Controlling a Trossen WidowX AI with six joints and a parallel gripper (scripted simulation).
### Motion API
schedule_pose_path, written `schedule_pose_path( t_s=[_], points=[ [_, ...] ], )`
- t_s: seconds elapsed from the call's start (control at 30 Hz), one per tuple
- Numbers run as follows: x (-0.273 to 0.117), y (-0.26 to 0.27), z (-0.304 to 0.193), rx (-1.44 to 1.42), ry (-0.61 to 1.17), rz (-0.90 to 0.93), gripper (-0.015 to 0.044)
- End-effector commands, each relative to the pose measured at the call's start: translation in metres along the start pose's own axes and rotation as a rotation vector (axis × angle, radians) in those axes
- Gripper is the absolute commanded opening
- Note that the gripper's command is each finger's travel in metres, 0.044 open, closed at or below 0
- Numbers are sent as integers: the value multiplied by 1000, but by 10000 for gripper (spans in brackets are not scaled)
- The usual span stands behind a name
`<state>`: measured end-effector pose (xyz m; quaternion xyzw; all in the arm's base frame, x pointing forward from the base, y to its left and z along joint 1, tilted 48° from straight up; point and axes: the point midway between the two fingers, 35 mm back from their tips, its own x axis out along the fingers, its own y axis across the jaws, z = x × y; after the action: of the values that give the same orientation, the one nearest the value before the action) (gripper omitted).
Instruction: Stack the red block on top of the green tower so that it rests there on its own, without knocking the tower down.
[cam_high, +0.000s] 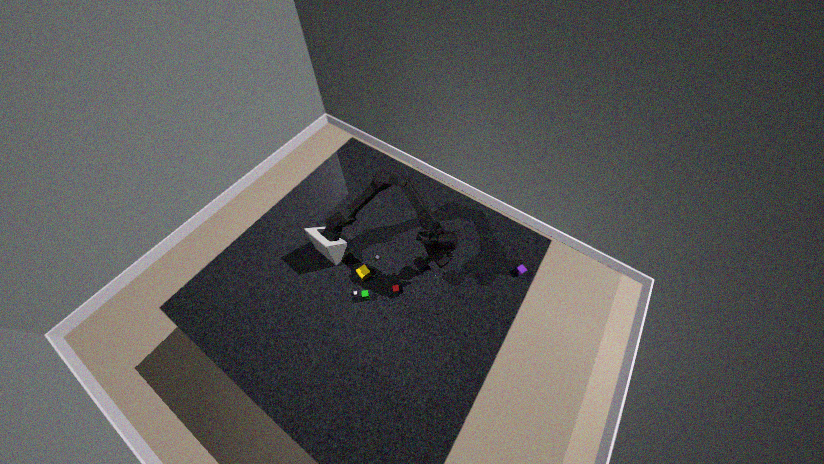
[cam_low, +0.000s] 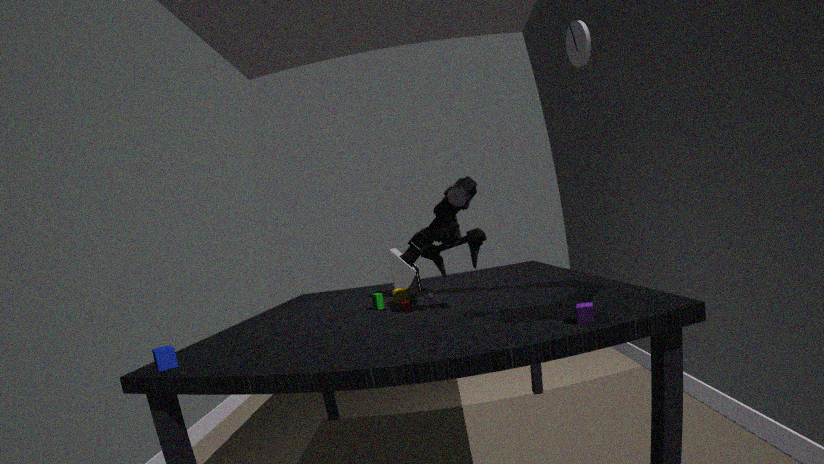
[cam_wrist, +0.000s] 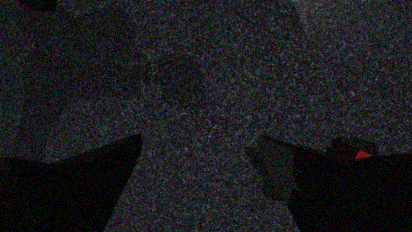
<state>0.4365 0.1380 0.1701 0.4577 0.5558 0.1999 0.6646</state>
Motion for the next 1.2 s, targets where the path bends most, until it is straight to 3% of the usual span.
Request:
schedule_pose_path(
  t_s=[0.0, 0.13, 0.3, 0.5, 0.77, 1.17],
  points=[
    [-1, -72, 1, 116, 52, -105, 440],
    [-11, -144, -13, 249, 130, -189, 440],
    [-22, -197, -31, 369, 215, -231, 440],
    [-24, -198, -30, 373, 218, -232, 440],
    [16, -206, -40, 374, 219, -230, 440],
    [26, -208, -41, 374, 219, -230, 440]
  ],
)
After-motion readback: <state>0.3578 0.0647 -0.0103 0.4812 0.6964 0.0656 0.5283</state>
